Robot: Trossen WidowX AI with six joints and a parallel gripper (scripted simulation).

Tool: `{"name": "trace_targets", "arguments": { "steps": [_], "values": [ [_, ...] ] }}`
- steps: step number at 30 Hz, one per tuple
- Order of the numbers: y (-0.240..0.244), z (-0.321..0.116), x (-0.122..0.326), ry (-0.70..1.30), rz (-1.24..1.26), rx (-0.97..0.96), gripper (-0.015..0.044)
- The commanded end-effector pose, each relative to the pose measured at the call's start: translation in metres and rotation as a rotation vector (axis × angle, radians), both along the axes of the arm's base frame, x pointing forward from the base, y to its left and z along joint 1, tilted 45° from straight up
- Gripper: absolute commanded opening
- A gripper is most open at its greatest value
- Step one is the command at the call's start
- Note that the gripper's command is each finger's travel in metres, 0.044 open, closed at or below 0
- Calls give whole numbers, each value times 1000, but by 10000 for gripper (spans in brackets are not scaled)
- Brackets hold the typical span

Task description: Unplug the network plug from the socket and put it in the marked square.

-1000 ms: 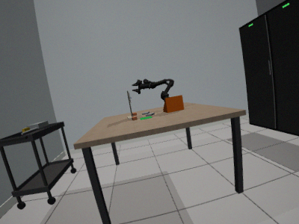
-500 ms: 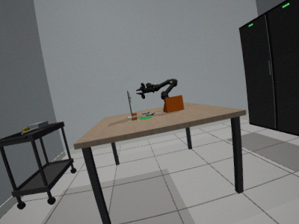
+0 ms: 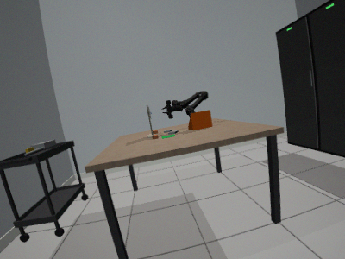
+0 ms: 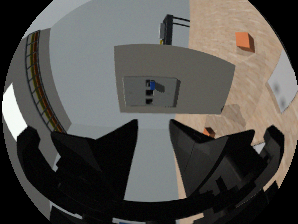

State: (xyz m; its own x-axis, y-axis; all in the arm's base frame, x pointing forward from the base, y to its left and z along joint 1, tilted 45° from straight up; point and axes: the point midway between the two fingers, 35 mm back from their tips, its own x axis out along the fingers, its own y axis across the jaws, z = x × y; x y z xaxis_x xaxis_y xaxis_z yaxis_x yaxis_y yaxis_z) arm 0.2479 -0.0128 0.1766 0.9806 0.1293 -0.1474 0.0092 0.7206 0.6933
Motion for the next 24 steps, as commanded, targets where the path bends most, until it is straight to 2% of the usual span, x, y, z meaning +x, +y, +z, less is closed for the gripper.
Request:
{"name": "trace_targets", "arguments": {
  "steps": [1, 24],
  "values": [
    [1, -2, -1, 2, 5, 24, 156],
    [-2, 3, 44, 0, 5, 24, 156]
  ]
}}
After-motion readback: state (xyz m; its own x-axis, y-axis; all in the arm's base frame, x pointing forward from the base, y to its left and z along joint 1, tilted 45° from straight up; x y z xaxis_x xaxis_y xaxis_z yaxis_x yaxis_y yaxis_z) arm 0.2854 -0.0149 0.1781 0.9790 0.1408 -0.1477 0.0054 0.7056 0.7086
